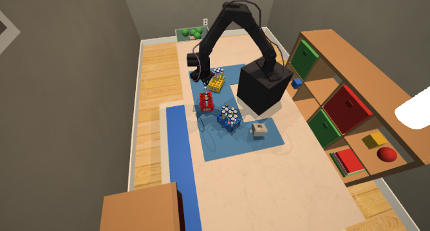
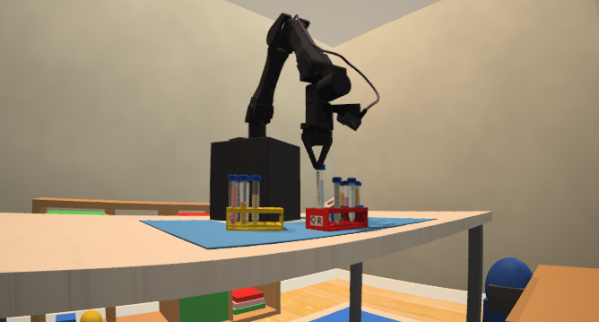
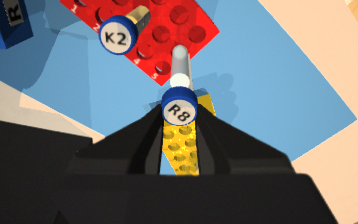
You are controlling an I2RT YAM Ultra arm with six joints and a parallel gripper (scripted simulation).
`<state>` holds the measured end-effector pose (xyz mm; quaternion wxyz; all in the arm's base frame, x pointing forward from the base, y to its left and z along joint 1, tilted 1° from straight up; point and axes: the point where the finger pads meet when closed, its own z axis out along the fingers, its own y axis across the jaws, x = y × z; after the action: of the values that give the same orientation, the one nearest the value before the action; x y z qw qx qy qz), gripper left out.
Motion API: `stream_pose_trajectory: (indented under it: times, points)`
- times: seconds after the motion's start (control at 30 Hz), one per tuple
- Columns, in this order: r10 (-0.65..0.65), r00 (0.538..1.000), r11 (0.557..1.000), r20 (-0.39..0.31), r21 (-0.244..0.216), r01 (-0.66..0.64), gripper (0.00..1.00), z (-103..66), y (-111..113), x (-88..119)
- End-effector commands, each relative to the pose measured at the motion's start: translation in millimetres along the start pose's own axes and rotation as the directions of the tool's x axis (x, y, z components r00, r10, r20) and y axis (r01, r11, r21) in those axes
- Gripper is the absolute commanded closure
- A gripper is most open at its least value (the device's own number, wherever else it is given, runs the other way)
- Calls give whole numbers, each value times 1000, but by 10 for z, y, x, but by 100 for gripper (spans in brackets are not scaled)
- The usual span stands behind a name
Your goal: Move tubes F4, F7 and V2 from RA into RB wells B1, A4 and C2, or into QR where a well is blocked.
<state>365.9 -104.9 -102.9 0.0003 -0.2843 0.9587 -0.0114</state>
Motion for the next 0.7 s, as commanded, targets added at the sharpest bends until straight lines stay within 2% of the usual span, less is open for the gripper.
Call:
stream_pose_trajectory:
  times: [0.0, 0.13, 0.67]
  points:
    - [-13, 1000, 1000, 1, -10, 13, 100, 72, 75, -31]
    - [-13, 1000, 1000, 11, 1, 13, 100, 60, 24, -75]
    - [-16, 1000, 1000, 3, -8, 16, 100, 151, 62, -38]
